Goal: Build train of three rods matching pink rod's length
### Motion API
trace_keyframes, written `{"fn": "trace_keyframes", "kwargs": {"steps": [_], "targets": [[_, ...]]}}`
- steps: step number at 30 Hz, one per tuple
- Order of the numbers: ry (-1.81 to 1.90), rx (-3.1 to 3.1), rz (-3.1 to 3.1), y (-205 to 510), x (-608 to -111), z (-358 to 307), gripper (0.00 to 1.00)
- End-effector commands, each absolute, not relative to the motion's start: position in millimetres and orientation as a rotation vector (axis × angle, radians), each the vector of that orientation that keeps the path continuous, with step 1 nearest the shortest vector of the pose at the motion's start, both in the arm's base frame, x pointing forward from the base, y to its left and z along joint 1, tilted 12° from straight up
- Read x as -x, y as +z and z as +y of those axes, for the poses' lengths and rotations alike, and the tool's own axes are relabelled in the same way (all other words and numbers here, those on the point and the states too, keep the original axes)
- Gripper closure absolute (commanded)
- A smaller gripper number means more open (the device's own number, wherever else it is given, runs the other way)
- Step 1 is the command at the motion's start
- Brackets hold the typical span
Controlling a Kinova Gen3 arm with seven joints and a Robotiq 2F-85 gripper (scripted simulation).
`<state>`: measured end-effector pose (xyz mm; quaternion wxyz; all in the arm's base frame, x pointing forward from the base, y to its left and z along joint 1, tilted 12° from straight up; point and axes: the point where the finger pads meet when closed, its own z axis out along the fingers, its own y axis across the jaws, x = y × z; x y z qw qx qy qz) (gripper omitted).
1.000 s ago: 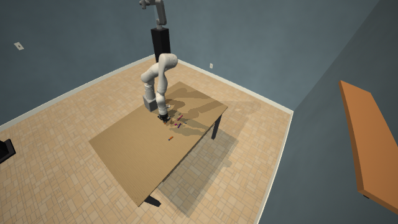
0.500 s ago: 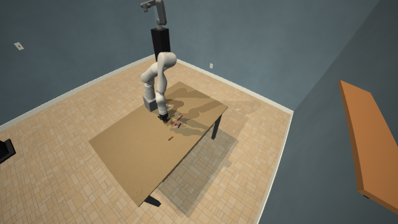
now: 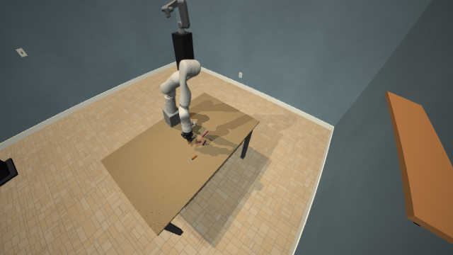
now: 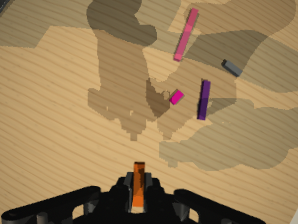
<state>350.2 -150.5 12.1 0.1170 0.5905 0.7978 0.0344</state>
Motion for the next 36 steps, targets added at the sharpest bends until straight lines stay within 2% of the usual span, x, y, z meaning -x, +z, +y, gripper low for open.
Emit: {"fn": "trace_keyframes", "kwargs": {"steps": [1, 21, 36], "targets": [[0.103, -1.761, 2.295, 14.7, -363.4, -157.1, 0.95], [0.153, -2.158, 1.972, 29.8, -426.3, -169.2, 0.95], [0.192, -2.268, 1.906, 35.1, -439.1, -161.5, 0.95]]}}
